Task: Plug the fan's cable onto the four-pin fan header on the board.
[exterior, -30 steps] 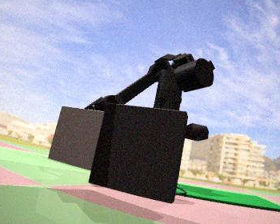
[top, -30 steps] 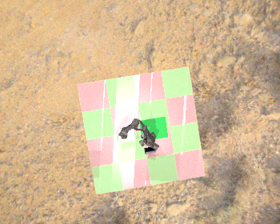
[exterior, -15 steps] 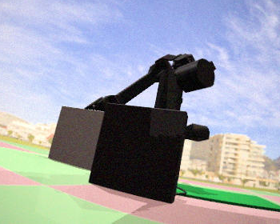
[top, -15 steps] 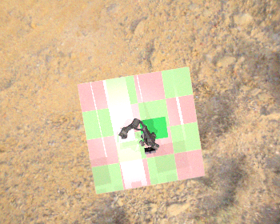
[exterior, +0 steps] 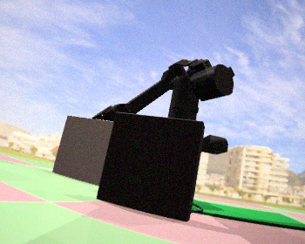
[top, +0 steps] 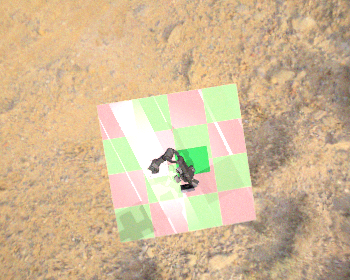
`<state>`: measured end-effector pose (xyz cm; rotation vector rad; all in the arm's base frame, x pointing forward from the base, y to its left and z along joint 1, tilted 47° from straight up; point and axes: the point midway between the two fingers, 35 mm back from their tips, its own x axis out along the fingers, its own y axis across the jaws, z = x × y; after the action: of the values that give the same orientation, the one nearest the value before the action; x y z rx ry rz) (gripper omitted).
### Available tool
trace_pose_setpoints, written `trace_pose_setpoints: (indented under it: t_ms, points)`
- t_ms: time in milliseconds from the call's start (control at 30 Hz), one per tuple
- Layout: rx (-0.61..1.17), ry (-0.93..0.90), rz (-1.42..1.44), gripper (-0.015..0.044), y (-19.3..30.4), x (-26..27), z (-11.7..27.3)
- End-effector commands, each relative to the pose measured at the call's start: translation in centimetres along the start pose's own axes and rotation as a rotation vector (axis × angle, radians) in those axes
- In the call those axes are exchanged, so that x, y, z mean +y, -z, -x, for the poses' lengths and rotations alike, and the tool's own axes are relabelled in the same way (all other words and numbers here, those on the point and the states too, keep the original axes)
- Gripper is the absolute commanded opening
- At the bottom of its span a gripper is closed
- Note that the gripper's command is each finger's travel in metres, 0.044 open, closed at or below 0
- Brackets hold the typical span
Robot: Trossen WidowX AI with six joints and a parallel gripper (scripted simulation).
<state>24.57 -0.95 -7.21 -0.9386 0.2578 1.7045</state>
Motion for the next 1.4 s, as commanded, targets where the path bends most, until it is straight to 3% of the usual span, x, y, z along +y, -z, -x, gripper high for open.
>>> trace_pose_setpoints:
  t_ms: [0,1367]
  points:
    - [-0.006,0.003,-0.008,0.0000,-0.22,0.14,-0.12]
    - [-0.006,0.003,0.005,0.0000,0.05,0.08,0.32]
